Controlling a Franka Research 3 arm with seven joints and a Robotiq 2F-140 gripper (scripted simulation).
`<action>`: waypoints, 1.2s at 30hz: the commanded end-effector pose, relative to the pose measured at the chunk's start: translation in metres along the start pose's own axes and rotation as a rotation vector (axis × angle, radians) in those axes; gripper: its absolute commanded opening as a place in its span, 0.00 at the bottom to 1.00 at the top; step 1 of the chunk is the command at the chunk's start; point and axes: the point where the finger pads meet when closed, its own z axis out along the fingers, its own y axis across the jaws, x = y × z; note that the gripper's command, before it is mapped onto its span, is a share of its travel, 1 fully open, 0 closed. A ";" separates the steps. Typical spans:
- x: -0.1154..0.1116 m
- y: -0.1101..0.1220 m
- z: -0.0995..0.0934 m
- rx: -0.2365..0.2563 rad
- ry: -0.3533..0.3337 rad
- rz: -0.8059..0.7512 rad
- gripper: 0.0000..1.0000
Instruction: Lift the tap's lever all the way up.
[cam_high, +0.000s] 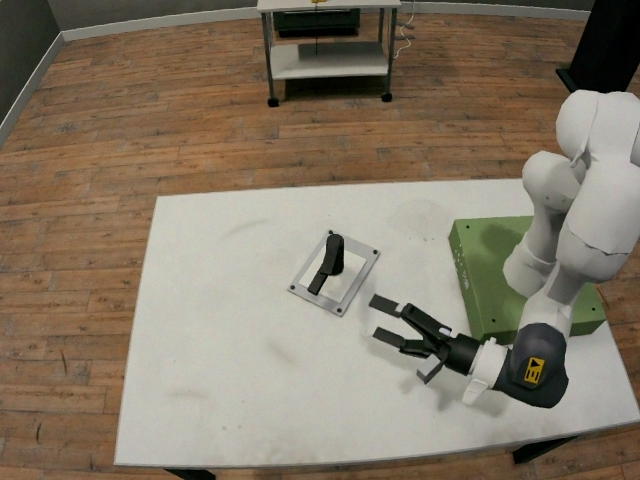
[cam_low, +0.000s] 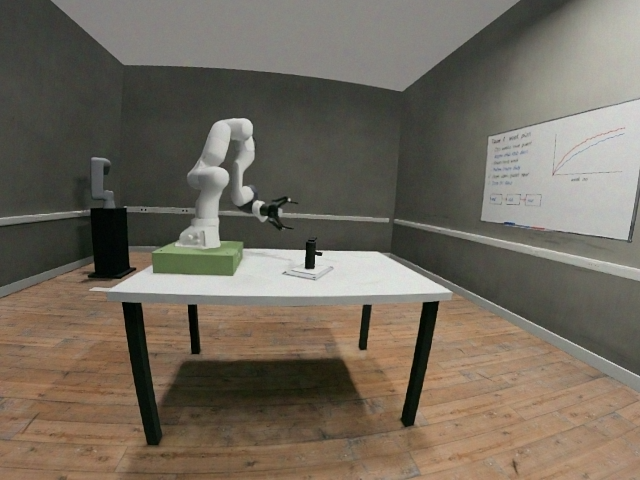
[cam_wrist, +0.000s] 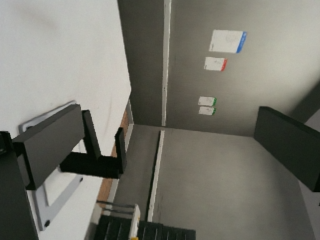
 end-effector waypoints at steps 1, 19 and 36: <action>0.000 0.000 0.000 0.000 0.000 0.000 1.00; 0.000 0.000 0.001 0.001 -0.006 0.007 1.00; -0.023 0.005 0.036 0.067 -0.381 0.430 1.00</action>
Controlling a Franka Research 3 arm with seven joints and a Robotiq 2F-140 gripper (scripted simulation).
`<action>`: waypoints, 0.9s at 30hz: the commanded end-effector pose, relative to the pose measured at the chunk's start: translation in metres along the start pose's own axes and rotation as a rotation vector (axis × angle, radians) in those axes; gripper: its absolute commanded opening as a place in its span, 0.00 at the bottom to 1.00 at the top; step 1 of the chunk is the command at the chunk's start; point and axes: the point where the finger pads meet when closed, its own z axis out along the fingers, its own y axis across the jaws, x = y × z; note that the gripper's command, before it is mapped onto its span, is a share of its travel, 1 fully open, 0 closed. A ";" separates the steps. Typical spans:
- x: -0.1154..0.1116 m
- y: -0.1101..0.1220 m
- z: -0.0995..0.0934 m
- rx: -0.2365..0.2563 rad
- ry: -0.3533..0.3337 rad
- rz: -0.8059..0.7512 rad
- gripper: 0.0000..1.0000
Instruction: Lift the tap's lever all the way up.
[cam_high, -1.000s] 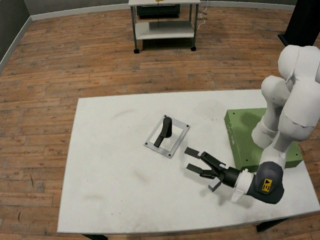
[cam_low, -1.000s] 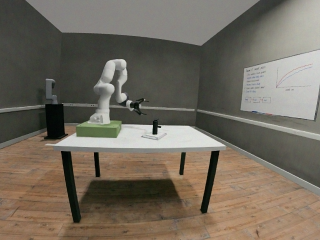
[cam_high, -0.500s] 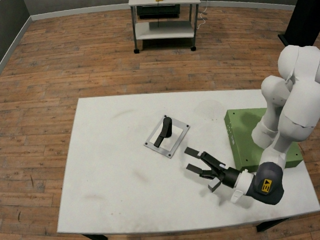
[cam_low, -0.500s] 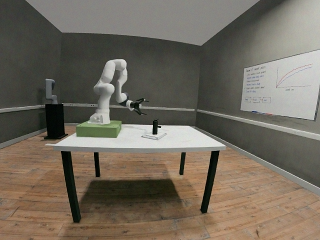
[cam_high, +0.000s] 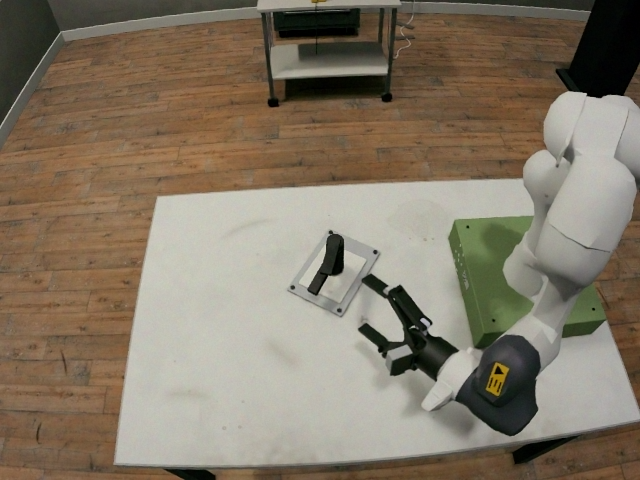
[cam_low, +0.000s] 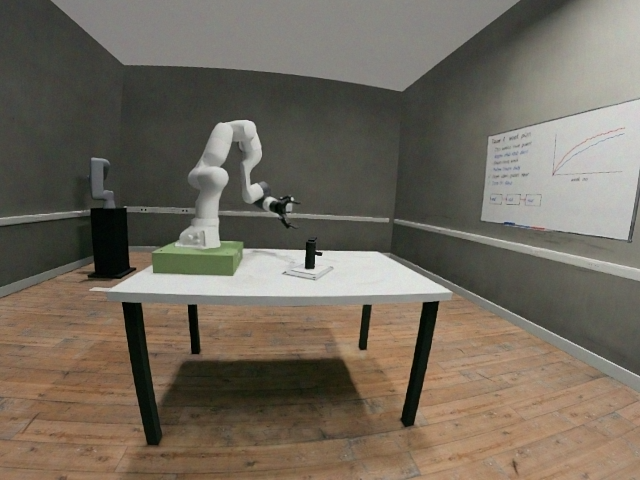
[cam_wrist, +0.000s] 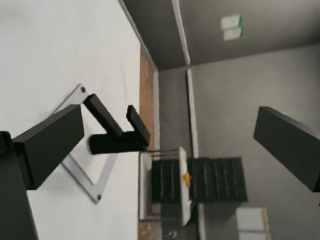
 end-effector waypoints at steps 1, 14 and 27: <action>-0.007 0.001 0.010 0.013 -0.087 0.143 1.00; -0.012 0.008 0.034 0.061 -0.322 0.410 1.00; -0.019 0.015 0.062 0.116 -0.590 0.711 1.00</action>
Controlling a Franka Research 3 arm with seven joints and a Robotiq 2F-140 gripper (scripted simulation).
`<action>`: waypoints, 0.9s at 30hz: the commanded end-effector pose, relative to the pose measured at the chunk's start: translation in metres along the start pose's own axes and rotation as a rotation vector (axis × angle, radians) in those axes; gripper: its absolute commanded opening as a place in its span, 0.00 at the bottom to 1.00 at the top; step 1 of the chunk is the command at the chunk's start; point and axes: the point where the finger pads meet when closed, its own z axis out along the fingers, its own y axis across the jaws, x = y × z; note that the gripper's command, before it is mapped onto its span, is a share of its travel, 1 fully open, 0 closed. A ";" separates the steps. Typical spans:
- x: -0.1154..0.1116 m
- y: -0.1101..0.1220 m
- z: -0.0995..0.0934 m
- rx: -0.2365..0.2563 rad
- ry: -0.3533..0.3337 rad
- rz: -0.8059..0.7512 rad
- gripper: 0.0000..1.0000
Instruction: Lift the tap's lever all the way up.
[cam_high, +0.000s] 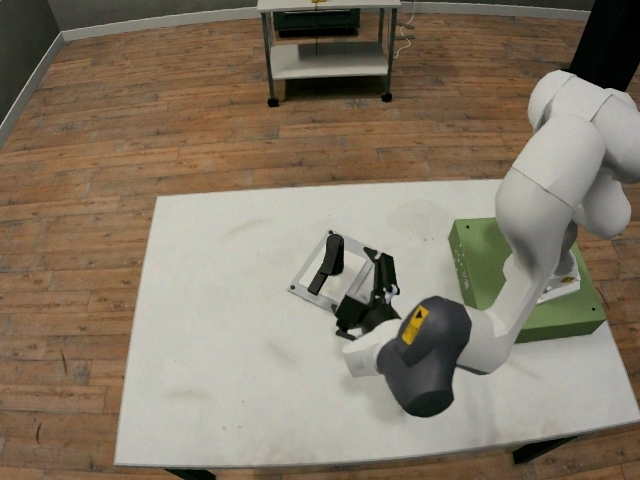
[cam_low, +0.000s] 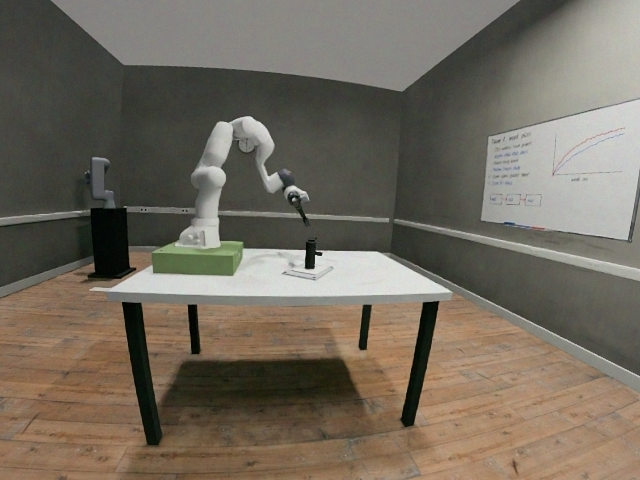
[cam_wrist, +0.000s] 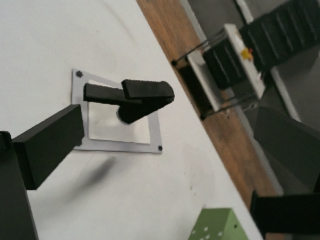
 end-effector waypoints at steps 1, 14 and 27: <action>-0.001 -0.002 0.006 0.030 -0.085 0.141 1.00; 0.012 0.006 0.030 0.082 -0.343 0.430 1.00; 0.026 0.014 0.054 0.136 -0.610 0.727 1.00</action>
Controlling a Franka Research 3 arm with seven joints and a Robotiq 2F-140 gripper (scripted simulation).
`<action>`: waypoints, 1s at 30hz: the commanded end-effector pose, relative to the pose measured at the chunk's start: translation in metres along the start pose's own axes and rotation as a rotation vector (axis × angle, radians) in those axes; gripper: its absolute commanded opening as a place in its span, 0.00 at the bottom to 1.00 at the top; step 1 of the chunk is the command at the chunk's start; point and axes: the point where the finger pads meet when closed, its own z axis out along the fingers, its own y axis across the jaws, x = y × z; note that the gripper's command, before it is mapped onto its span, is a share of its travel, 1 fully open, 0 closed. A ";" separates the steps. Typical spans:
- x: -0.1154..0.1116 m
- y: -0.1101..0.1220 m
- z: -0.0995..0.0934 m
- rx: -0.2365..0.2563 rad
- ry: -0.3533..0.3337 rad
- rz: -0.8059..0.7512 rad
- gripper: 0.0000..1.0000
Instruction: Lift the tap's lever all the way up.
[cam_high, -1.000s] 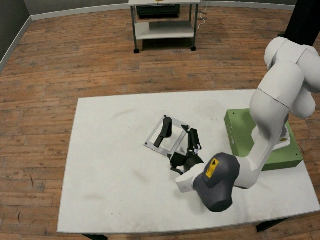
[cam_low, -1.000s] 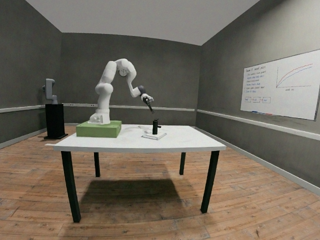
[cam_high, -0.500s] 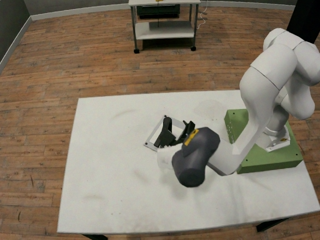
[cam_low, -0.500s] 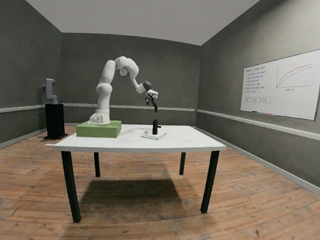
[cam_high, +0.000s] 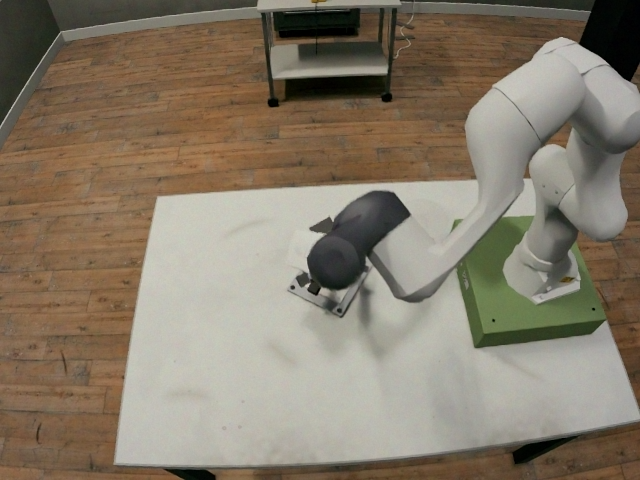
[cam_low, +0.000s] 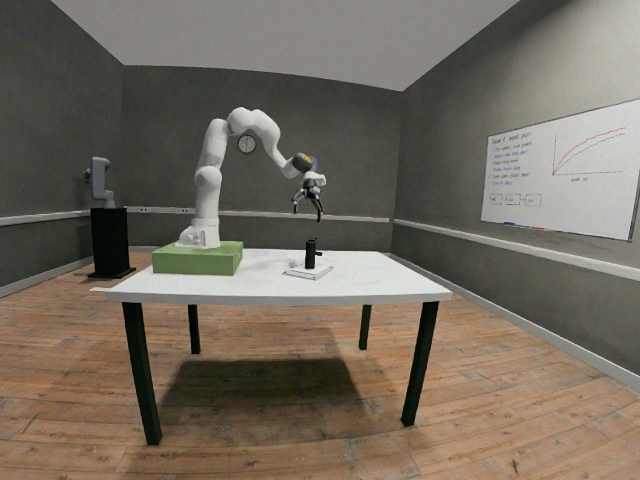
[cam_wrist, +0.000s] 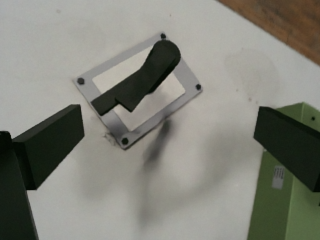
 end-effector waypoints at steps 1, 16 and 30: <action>0.002 -0.006 0.003 0.039 -0.097 0.131 1.00; 0.034 -0.010 0.019 0.101 -0.426 0.495 1.00; 0.051 -0.012 0.027 0.132 -0.590 0.679 1.00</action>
